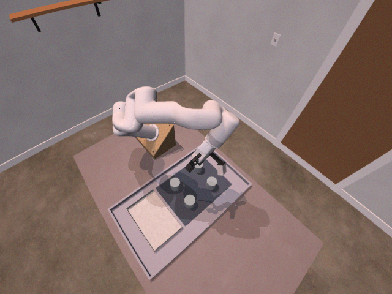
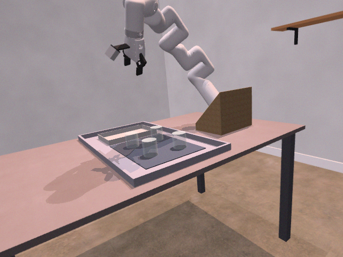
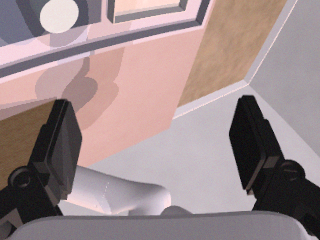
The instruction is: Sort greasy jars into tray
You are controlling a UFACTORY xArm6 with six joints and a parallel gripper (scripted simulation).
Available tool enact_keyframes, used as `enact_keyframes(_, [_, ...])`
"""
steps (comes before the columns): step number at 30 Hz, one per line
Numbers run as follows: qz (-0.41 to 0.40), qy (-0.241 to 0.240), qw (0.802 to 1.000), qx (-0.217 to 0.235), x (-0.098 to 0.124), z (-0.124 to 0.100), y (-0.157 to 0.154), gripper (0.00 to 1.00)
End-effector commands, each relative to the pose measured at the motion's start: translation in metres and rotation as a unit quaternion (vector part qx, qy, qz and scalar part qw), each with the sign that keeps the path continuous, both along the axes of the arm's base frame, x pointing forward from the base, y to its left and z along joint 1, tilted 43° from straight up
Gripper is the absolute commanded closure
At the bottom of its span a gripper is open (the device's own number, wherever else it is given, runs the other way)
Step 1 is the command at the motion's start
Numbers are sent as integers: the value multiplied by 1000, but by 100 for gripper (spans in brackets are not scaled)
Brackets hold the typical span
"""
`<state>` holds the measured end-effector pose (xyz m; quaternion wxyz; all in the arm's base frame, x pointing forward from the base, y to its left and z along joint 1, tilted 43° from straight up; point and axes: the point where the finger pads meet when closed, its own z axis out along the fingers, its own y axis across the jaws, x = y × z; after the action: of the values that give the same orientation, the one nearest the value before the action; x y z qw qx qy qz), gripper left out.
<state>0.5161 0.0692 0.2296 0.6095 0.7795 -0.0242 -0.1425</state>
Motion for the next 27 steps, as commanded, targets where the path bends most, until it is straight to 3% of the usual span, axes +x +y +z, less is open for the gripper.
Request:
enact_keyframes(1, [17,-9,1000,8,1,0,0,0])
enact_keyframes(2, [5,-40,997,69,-10,-33,-14,0])
enact_keyframes(9, [5,-40,997,69,-10,-33,-14,0])
enact_keyframes(10, [-4,-68,990,123,-20,-63,-27,0])
enact_keyframes(19, [-4,-68,990,123,-20,-63,-27,0])
enact_keyframes(20, [-3,-100,978,182,-29,-94,-41,0])
enact_keyframes(27, [-3,-100,978,182,-29,-94,-41,0])
